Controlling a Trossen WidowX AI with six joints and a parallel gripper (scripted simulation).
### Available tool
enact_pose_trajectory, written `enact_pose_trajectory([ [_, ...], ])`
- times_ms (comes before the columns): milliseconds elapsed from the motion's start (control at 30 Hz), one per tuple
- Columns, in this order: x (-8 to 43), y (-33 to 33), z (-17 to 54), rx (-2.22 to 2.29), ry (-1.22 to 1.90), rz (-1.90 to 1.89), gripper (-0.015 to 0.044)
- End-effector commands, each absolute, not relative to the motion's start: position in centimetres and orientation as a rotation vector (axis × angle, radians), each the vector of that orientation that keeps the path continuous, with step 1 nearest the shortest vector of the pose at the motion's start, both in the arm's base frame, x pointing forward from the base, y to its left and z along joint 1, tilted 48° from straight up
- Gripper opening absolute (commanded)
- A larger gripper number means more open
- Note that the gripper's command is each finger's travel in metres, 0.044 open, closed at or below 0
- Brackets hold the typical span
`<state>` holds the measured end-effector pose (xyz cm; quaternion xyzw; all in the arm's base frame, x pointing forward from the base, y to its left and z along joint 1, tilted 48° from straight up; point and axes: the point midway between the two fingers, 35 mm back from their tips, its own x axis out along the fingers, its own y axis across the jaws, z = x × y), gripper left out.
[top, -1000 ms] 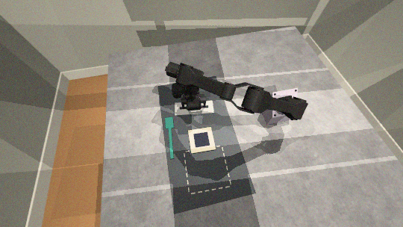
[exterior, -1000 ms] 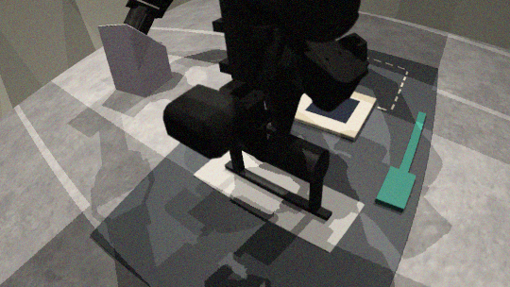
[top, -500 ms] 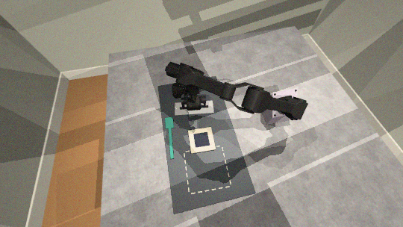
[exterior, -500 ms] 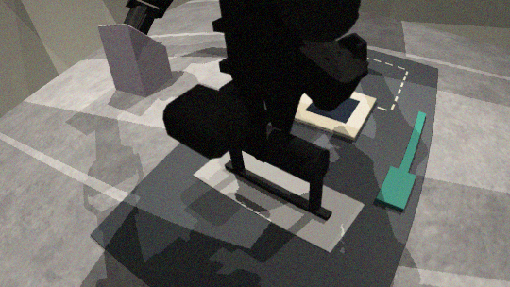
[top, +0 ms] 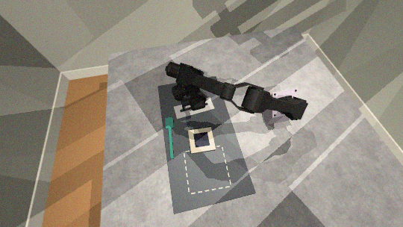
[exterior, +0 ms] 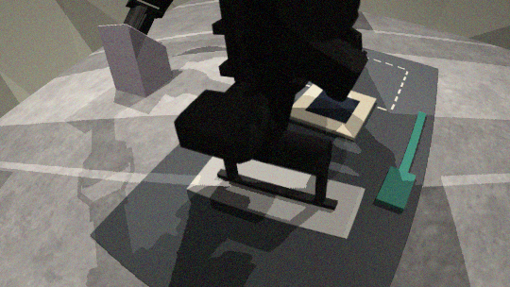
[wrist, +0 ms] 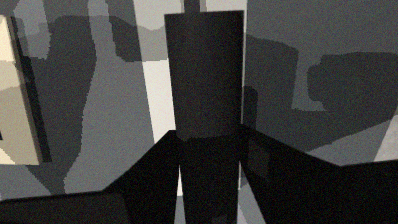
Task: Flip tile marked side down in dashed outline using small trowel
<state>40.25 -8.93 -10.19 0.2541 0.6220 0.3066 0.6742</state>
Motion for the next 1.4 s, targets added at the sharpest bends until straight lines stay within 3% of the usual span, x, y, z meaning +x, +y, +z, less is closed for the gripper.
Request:
enact_pose_trajectory([
  [0,40.26,-8.89,-10.22,0.483,1.352,0.763,0.0130],
  [1133,40.26,-8.89,-10.22,-0.197,0.904,1.242,0.0130],
  [1300,40.26,-8.89,-10.22,-0.197,0.904,1.242,0.0261],
  [1367,40.26,-8.89,-10.22,-0.197,0.904,1.242,0.0270],
])
